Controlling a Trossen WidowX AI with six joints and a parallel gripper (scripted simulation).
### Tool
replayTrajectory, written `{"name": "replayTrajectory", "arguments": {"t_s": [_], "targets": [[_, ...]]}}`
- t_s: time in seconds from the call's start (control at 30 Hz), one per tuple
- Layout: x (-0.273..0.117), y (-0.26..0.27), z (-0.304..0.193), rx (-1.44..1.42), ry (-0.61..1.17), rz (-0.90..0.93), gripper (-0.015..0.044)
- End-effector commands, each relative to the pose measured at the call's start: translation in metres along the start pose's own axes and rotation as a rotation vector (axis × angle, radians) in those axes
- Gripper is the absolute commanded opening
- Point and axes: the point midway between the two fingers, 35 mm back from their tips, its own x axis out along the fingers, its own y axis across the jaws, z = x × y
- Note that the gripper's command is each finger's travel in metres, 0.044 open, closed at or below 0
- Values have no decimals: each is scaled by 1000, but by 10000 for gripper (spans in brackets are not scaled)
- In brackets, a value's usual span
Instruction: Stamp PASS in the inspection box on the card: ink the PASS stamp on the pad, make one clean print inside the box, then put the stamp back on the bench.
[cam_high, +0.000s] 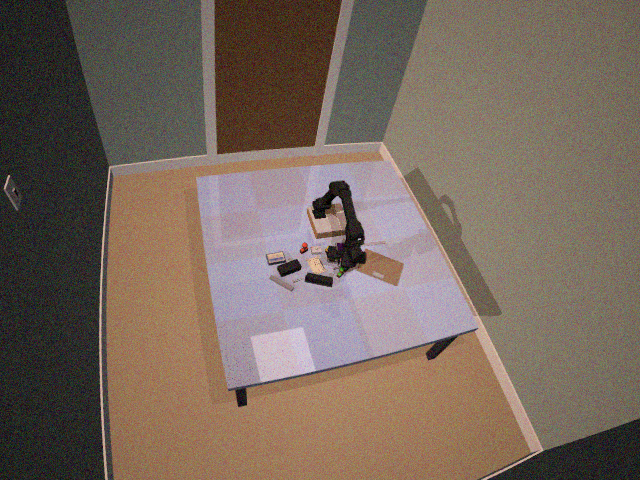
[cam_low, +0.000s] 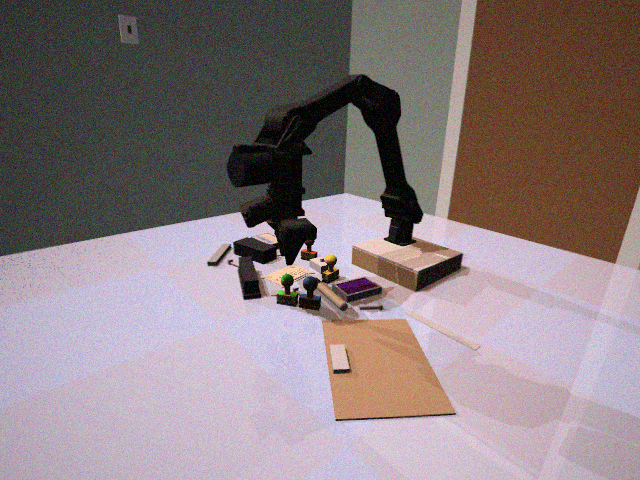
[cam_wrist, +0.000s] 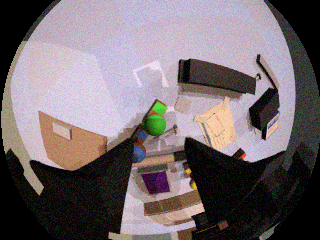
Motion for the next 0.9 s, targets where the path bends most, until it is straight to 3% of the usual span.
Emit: {"name": "replayTrajectory", "arguments": {"t_s": [0.0,0.87], "targets": [[2,2,0,7,4,4,212],[44,3,1,7,4,4,212]]}}
